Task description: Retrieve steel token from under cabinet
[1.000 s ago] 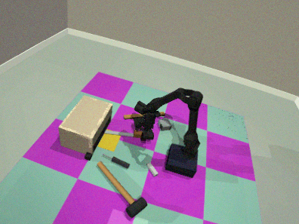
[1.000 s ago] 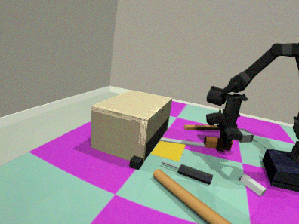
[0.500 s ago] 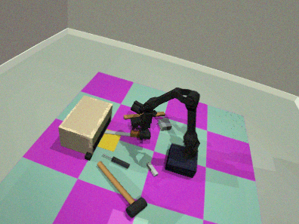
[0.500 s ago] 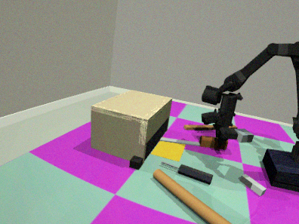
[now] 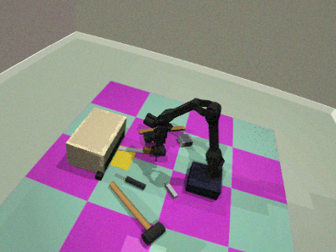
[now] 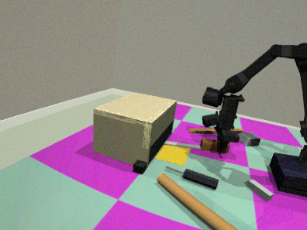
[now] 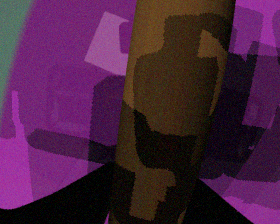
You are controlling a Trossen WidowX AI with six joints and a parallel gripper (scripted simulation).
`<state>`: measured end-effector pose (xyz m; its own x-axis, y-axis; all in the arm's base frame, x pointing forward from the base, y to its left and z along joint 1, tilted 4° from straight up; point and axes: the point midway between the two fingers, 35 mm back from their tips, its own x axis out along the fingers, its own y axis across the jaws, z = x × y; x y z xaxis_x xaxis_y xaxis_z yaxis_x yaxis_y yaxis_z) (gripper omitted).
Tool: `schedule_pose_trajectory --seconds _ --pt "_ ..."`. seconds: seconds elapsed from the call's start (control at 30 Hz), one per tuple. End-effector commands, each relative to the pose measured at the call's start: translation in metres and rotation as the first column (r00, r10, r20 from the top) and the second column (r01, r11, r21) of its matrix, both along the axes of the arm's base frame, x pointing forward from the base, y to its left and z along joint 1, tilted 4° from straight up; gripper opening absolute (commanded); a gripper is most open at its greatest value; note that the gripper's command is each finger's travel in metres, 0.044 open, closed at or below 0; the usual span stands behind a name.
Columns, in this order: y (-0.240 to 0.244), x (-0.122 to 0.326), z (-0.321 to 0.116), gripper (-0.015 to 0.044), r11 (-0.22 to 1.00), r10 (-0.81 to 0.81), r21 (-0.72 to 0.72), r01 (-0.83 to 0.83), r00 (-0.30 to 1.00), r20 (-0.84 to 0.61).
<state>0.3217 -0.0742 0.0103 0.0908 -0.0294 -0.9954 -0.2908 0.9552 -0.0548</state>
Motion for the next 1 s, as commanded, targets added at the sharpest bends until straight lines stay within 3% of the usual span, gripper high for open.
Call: schedule_pose_trajectory --seconds 0.0,0.97 --pt "0.002 0.007 0.001 0.0 1.0 -0.004 -0.002 0.004 1.0 0.001" --pt "0.011 0.038 0.004 0.0 1.0 -0.004 -0.001 0.004 1.0 0.004"
